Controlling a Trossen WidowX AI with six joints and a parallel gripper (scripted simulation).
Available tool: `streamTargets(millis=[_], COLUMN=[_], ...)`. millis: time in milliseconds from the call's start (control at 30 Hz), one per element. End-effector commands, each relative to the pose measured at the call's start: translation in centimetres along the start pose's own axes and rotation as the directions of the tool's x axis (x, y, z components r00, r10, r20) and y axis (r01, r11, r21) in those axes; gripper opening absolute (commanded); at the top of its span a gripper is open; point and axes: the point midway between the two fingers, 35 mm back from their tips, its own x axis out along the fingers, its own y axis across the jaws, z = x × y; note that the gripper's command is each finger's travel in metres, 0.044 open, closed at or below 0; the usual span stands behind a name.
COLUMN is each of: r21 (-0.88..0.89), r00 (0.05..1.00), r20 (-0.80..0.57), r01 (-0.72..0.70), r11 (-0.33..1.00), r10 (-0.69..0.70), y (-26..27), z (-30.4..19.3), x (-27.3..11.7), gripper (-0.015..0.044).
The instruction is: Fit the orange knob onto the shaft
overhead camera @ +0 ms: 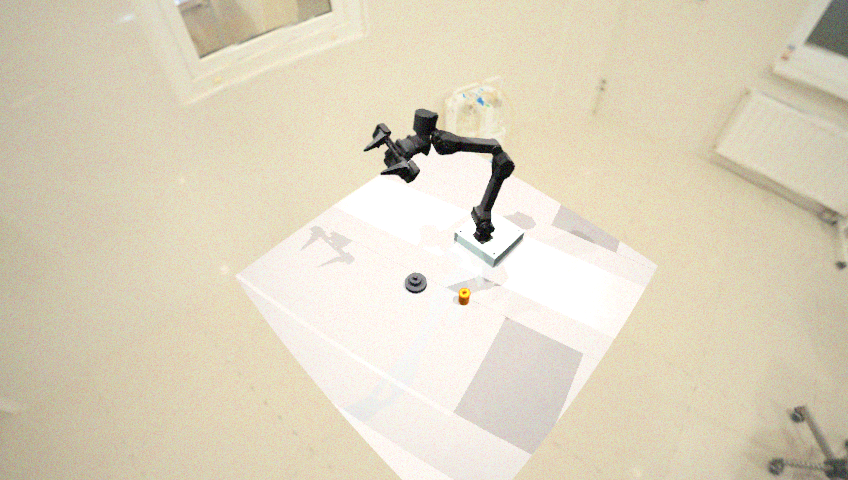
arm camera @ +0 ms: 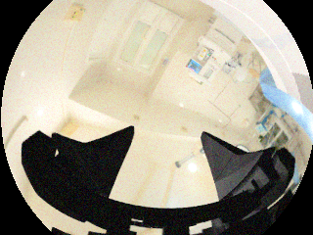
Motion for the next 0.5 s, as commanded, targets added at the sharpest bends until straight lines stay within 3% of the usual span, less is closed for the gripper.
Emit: streamTargets(millis=[0,100,233,467], r21=[0.000,-0.055,-0.210,-0.426], r00=[1.000,0.998,0.968,0.839], r20=[0.000,0.049,0.183,0.381], r01=[0.000,0.045,0.209,0.532], r11=[1.000,0.997,0.955,0.732], r10=[0.000,-0.042,-0.171,-0.389], y=[0.0,-1.7,-6.8,-16.4], z=[0.0,1.6,5.7,11.5], x=[0.0,1.0,3.1,4.1], gripper=[0.0426,0.0440,0.0440,0.0440])
